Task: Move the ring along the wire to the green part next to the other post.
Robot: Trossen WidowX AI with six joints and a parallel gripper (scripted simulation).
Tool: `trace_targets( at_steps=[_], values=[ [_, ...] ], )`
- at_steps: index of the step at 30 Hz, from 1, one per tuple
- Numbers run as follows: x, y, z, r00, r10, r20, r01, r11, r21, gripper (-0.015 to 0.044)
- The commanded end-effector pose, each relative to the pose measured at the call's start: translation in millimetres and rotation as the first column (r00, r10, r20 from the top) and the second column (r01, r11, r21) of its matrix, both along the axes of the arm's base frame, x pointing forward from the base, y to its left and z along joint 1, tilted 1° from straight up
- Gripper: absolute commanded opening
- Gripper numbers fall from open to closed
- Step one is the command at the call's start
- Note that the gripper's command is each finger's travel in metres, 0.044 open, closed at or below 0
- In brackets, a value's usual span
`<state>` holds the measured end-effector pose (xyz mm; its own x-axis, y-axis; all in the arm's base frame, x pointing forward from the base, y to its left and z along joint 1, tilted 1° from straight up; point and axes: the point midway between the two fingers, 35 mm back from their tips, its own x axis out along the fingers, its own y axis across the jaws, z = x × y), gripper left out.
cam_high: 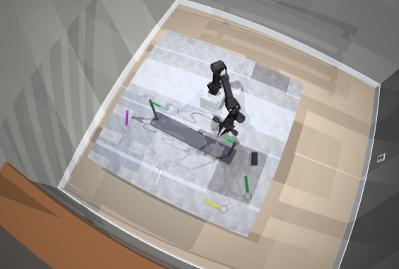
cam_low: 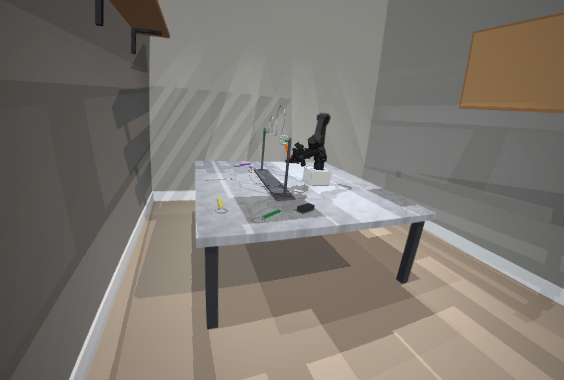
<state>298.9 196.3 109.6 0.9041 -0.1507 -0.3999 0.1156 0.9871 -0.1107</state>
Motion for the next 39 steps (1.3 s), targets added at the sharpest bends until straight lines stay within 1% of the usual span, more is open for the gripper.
trace_targets(
  at_steps=[1, 13, 39],
  values=[
    [1.5, 9.8, 0.7, 1.0, 0.0, 0.001, 0.0, 0.999, 0.034, -0.015],
    [1.4, 25.3, 0.8, 1.0, 0.0, 0.002, 0.0, 0.998, 0.064, -0.015],
    [1.3, 51.8, 1.2, 1.0, 0.0, 0.005, 0.0, 0.998, 0.069, -0.015]
  ],
)
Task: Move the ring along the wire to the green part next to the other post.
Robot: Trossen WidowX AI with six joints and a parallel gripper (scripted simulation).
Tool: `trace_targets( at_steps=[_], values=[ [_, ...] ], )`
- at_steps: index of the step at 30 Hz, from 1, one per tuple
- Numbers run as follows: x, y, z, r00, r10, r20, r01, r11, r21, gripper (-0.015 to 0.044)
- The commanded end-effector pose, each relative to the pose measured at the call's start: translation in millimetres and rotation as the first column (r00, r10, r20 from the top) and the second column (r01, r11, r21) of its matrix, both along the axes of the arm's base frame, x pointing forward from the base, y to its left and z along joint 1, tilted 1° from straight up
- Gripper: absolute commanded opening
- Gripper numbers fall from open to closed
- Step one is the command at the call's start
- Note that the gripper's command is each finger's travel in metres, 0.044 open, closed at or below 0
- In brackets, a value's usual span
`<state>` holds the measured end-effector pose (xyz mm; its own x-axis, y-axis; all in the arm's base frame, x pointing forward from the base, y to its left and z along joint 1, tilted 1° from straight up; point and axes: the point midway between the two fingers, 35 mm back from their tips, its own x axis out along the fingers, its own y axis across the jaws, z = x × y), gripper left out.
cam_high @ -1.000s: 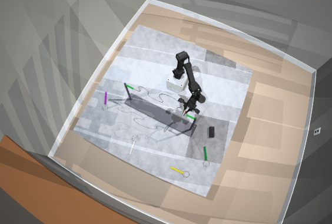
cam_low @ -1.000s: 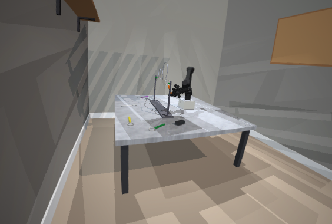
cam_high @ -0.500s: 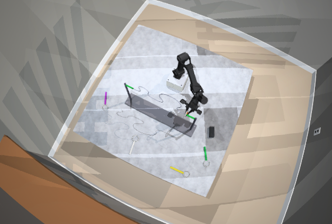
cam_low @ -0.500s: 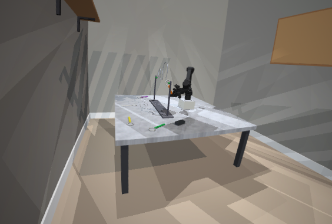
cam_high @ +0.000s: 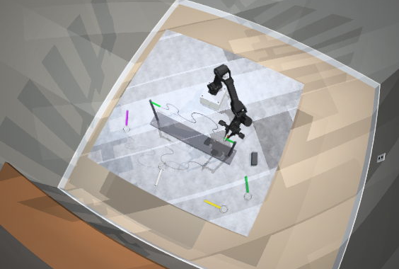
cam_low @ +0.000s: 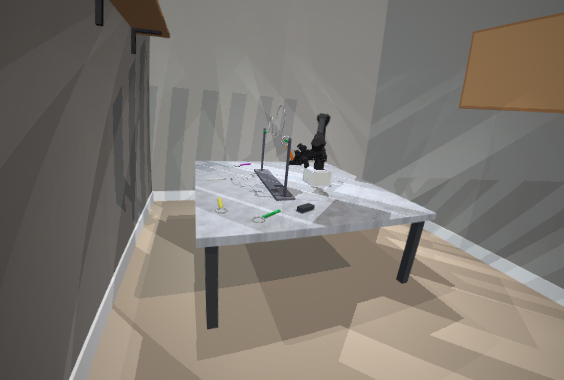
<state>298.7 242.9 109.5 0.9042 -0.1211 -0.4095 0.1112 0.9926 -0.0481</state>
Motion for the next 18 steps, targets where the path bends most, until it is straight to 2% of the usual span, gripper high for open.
trace_targets(
  at_steps=[1, 18],
  values=[
    [1.4, 6.2, 1.4, 1.0, -0.004, 0.006, 0.004, 1.0, 0.006, -0.015],
    [1.7, 9.4, -15.8, 1.0, -0.005, 0.006, 0.004, 1.0, 0.006, -0.015]
  ],
)
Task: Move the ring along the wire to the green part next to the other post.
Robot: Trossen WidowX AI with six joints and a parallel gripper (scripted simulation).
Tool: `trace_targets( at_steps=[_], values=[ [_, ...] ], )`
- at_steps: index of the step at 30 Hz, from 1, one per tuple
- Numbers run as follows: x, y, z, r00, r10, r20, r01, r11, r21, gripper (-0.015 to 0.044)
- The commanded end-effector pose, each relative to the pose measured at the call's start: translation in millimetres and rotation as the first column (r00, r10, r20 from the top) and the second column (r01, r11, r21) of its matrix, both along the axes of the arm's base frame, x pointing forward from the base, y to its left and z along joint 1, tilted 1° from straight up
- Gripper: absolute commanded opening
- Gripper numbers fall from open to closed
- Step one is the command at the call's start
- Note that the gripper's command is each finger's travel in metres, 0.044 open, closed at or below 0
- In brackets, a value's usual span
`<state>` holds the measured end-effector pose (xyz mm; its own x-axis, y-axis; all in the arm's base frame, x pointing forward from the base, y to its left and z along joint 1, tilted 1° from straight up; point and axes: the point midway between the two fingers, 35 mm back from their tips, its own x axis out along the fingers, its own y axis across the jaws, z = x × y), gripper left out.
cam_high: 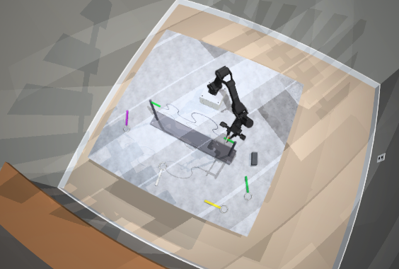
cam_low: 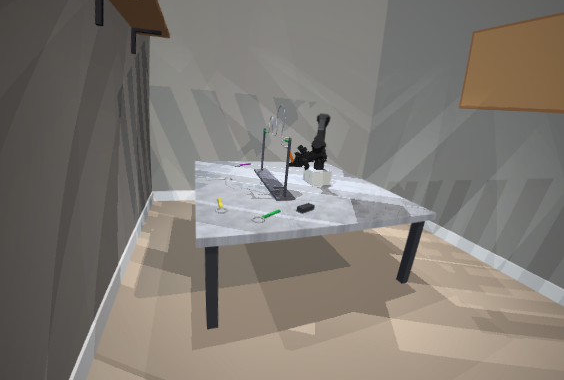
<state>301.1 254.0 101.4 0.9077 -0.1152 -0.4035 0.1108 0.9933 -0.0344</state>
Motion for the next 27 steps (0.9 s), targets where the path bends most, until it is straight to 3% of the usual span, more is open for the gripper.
trace_targets(
  at_steps=[1, 22, 27],
  values=[
    [-0.6, -1.7, -8.0, 1.0, -0.005, -0.002, 0.005, 1.0, -0.007, -0.015],
    [-0.6, -1.7, -8.0, 1.0, -0.005, -0.002, 0.005, 1.0, -0.007, -0.015],
    [-0.3, -0.7, -7.0, 1.0, -0.001, -0.004, 0.001, 1.0, -0.008, -0.0019]
  ],
)
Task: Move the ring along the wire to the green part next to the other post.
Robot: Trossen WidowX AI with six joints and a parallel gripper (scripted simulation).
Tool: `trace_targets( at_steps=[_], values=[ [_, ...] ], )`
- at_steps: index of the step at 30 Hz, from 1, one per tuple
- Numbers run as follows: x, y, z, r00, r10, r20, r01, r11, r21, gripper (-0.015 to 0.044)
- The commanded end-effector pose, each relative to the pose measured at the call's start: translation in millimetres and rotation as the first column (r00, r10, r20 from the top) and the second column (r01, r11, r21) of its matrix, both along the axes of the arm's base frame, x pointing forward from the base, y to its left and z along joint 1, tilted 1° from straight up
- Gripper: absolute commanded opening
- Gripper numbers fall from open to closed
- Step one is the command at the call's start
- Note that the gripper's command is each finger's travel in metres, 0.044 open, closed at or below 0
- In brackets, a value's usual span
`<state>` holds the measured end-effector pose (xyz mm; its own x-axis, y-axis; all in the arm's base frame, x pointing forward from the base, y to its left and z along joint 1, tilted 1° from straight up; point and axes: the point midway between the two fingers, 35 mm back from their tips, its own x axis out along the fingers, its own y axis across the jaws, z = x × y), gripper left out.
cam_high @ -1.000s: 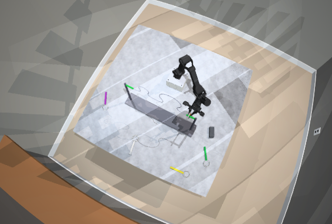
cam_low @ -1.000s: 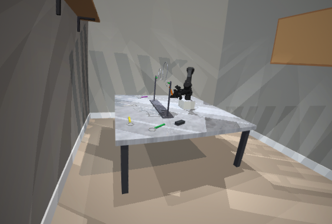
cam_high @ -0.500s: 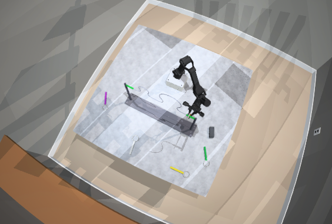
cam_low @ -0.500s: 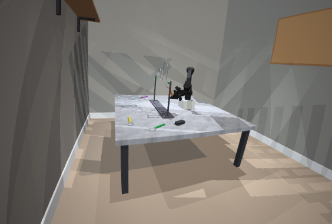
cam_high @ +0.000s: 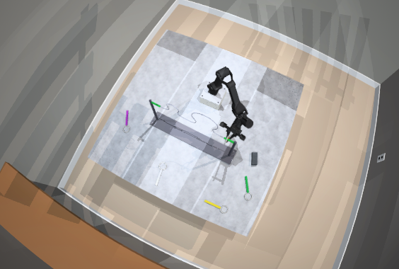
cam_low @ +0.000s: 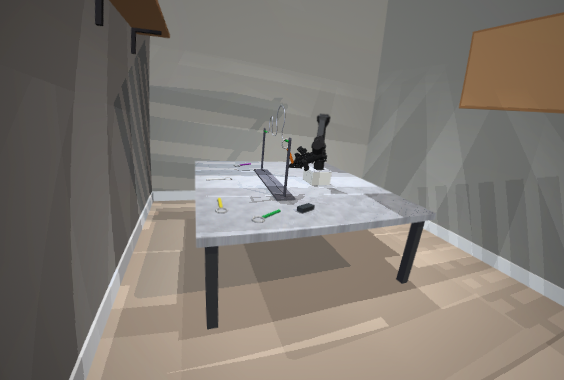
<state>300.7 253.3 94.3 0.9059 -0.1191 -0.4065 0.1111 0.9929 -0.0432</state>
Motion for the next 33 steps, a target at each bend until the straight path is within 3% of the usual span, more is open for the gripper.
trace_targets(
  at_steps=[1, 7, 19, 33],
  values=[
    [0.0, 0.0, 0.0, 1.0, 0.0, 0.0, 0.0, 1.0, 0.0, 0.0007],
    [-2.1, 0.5, 0.7, 1.0, 0.0, -0.001, 0.0, 1.0, 0.0, 0.016],
    [-45.1, 5.5, 18.3, 1.0, -0.005, -0.003, 0.005, 1.0, 0.002, 0.016],
    [-45.8, 5.5, 18.6, 1.0, -0.005, -0.003, 0.005, 1.0, 0.002, 0.016]
  ],
)
